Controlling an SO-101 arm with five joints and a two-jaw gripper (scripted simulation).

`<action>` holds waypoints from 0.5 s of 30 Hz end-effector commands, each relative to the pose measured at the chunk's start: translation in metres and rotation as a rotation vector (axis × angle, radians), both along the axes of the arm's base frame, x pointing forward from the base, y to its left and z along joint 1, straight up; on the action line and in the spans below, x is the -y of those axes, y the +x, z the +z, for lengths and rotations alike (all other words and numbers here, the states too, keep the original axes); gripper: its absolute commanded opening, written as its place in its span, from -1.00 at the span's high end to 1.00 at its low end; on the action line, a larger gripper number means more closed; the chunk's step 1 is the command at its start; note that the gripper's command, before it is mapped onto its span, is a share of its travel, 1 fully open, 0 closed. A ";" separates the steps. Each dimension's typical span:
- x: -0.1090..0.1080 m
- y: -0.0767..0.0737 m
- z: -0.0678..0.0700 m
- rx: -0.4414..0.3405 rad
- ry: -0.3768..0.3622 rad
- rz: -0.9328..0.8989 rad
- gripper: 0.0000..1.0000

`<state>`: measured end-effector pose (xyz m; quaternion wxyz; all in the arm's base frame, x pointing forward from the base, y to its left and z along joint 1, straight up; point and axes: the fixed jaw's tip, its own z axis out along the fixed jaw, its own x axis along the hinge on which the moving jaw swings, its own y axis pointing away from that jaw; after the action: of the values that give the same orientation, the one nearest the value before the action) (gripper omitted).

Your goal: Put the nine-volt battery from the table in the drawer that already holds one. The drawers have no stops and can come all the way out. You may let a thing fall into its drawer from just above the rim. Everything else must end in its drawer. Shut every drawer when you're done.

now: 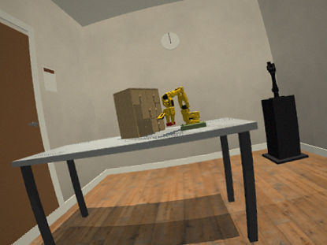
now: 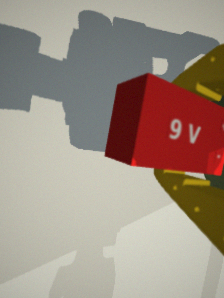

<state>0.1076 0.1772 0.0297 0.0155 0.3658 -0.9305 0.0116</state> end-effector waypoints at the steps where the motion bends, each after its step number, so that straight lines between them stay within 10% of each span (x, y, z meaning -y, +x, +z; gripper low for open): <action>1: 0.006 0.003 0.004 0.021 0.035 0.055 1.00; 15: 0.017 0.002 0.002 0.019 0.036 0.154 1.00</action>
<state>0.1073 0.1608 0.0293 0.0092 0.4379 -0.8990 0.0055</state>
